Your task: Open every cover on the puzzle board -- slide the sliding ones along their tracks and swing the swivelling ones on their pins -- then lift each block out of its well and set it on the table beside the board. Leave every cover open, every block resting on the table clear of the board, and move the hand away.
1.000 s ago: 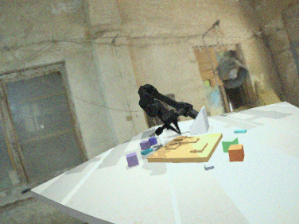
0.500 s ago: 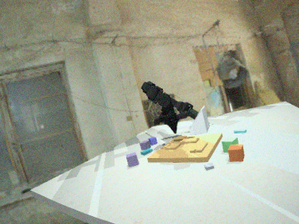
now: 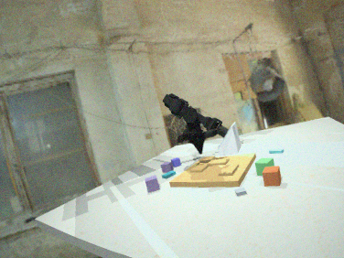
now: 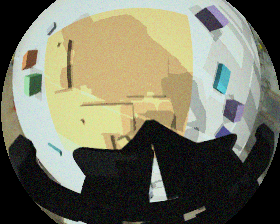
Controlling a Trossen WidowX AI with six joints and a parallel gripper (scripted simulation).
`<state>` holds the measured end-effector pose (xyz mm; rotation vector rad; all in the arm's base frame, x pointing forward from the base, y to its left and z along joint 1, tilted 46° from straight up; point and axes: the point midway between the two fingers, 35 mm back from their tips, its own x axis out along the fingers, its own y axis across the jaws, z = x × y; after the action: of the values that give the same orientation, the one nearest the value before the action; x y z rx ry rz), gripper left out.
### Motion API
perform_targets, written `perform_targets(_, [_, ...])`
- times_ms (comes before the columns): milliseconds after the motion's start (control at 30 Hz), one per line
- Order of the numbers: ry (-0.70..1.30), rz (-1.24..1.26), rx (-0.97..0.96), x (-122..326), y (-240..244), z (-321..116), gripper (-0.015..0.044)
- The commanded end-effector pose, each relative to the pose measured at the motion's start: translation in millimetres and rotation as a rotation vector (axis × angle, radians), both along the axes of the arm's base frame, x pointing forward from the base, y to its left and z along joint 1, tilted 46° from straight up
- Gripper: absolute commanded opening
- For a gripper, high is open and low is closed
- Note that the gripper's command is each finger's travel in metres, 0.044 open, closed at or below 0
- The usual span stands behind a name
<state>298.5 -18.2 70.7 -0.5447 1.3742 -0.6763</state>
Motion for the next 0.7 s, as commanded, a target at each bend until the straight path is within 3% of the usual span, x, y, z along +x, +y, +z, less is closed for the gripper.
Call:
perform_targets(0, [-0.007,-0.004,-0.004,0.3,-0.5,0.4,0.0000])
perform_targets(667, [-0.008,-0.003,-0.002,2.1,-9.0,-8.3,0.0000])
